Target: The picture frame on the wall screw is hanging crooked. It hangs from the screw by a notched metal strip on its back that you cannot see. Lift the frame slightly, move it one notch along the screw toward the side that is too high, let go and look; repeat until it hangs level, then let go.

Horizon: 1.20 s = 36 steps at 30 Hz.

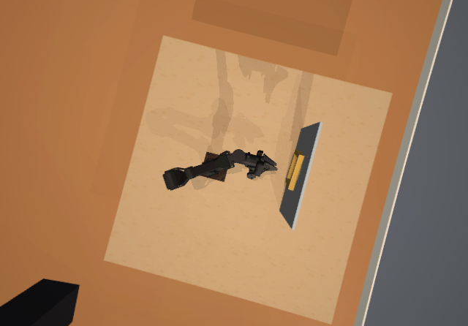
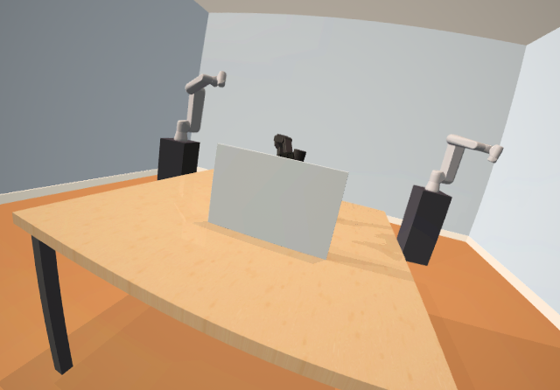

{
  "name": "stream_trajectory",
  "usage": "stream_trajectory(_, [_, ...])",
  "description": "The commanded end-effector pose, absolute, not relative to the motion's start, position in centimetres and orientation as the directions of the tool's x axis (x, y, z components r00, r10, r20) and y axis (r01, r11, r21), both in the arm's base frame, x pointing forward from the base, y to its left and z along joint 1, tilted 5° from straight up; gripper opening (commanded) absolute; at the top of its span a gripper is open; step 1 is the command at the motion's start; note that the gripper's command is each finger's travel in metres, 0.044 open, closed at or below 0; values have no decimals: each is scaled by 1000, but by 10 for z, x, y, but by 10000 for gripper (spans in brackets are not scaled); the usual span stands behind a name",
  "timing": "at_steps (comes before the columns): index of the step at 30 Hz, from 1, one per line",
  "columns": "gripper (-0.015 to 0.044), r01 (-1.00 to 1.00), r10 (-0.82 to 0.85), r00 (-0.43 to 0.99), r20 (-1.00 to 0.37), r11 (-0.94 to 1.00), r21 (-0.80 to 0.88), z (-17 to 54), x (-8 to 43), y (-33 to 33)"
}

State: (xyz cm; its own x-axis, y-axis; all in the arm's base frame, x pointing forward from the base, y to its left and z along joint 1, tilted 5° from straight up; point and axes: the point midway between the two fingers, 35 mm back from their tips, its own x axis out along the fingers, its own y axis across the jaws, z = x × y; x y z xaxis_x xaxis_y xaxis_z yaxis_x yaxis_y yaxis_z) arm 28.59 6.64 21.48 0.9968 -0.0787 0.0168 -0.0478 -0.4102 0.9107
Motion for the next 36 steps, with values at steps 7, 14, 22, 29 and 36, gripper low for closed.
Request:
stream_trajectory(7, [260, -49, -80, 997, 12, -466, 884, 228, 247, 76])
stream_trajectory(14, [260, -49, -82, 997, 7, -530, 847, 241, 193, 64])
stream_trajectory(22, [260, -47, -79, 997, 5, -540, 840, 240, 183, 57])
stream_trajectory(29, [260, -50, -83, 997, 5, -551, 833, 241, 178, 53])
stream_trajectory(36, [260, -50, -83, 997, 5, -551, 833, 241, 178, 53])
